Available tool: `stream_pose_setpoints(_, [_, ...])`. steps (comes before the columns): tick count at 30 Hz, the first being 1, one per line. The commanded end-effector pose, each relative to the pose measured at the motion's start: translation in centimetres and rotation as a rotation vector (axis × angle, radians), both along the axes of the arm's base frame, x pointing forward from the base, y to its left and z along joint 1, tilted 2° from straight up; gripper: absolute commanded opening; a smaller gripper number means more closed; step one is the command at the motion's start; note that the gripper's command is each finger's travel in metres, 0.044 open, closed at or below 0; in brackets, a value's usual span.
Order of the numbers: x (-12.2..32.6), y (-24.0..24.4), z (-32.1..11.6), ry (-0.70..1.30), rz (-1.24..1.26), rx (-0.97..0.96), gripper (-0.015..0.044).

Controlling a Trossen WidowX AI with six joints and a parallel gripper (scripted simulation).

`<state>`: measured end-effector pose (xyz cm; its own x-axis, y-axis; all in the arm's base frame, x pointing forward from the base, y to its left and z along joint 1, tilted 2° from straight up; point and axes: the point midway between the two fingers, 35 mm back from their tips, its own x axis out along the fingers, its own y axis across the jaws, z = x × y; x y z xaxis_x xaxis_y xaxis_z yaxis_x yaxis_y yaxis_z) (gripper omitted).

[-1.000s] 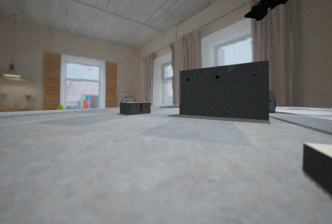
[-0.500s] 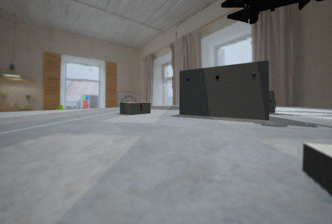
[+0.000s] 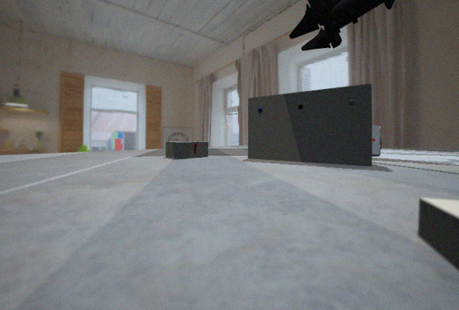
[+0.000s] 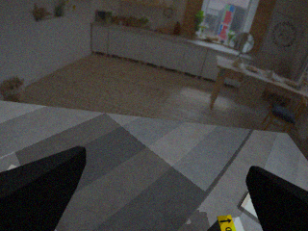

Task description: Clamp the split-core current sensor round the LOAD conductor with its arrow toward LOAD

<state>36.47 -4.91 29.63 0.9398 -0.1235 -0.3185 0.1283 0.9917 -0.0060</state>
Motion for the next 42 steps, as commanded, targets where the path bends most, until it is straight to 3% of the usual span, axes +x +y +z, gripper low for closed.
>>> stream_pose_setpoints(1, [1.6, -2.9, -2.5, 0.203, -0.066, 0.041, 0.0440])
stream_pose_setpoints(11, [1.6, -11.1, -8.8, 0.735, -0.241, 0.216, 0.0440])
stream_pose_setpoints(14, [1.1, -12.1, -9.7, 0.810, -0.264, 0.251, 0.0440])
stream_pose_setpoints(33, [1.0, -12.0, -9.8, 0.816, -0.261, 0.250, 0.0440])
stream_pose_setpoints(42, [-8.8, -4.6, -14.8, 1.112, -0.091, 0.221, 0.0440])
